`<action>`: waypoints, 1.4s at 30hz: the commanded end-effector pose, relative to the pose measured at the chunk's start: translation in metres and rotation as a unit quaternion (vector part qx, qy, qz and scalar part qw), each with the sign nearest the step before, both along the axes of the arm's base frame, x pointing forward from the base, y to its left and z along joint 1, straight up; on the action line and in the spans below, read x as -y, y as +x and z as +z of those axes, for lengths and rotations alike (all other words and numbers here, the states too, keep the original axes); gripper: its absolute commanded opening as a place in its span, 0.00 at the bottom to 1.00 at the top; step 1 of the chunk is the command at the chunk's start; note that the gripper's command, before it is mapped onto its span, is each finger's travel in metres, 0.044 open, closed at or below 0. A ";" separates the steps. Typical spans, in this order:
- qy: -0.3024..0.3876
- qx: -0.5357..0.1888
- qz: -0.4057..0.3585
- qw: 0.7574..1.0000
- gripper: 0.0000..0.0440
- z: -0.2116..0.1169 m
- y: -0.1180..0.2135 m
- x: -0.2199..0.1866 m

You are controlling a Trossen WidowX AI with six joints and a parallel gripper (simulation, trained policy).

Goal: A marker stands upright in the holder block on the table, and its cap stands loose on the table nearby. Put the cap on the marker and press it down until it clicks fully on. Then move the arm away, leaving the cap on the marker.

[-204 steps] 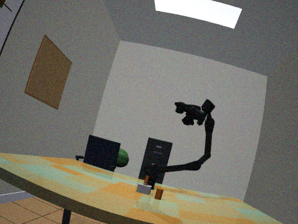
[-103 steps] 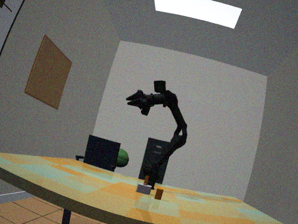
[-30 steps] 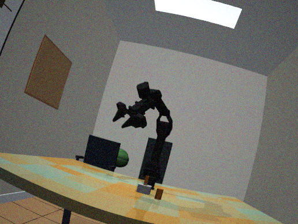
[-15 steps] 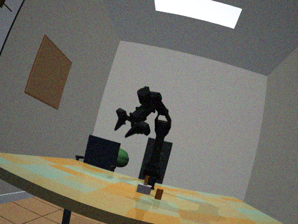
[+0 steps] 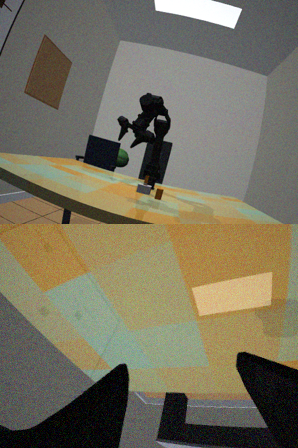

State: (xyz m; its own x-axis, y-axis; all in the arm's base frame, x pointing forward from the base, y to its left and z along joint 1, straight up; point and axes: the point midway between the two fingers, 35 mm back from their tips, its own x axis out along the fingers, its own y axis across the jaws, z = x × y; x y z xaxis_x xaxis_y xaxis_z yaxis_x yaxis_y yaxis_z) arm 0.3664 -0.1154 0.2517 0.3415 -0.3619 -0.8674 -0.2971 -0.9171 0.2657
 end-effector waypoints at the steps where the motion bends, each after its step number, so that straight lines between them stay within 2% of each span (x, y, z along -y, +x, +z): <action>1: 0.010 -0.014 0.009 1.000 0.73 -0.009 0.004 -0.008; 20: 0.053 -0.085 0.070 0.993 0.73 -0.053 0.018 -0.056; 42: 0.108 -0.152 0.133 0.973 0.74 -0.091 0.021 -0.113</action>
